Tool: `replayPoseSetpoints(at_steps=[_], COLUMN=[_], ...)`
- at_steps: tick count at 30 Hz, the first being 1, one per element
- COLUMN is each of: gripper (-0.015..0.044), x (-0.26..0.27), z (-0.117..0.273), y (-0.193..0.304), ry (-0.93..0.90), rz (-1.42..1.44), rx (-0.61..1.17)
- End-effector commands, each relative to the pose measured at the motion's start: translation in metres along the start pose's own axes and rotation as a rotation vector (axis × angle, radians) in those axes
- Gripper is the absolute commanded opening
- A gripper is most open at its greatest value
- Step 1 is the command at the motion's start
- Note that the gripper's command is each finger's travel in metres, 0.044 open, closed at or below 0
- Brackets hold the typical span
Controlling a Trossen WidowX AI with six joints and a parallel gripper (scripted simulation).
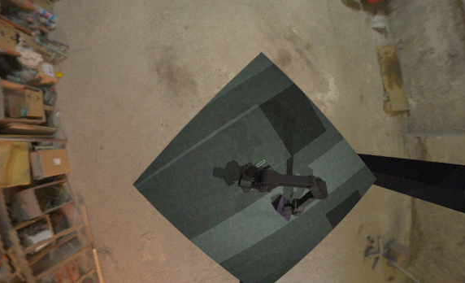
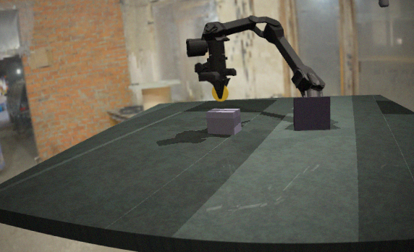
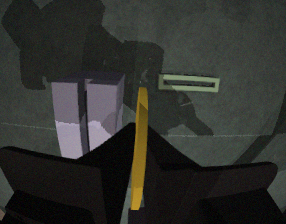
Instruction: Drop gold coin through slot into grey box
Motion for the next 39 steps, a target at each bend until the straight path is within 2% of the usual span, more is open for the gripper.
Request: replayPoseSetpoints(at_steps=[1,19,39], gripper=[0.0000,0.0000,0.0000], x=[0.010,0.050,0.051], z=[-0.001,-0.002,-0.002], y=[0.004,0.024,0.026], ry=[-0.004,0.001,0.003], rz=[-0.002,-0.004,-0.003], rx=[0.005,0.006,0.001])
Point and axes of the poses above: the point midway between the two fingers, 35 mm back from their tips, its own z axis back along the fingers, its own x axis across the jaws, y = z × x, the point moved 10 cm from there along z, back along the fingers, and after that the axes turned 5 degrees about z, right-handed, at the moved point
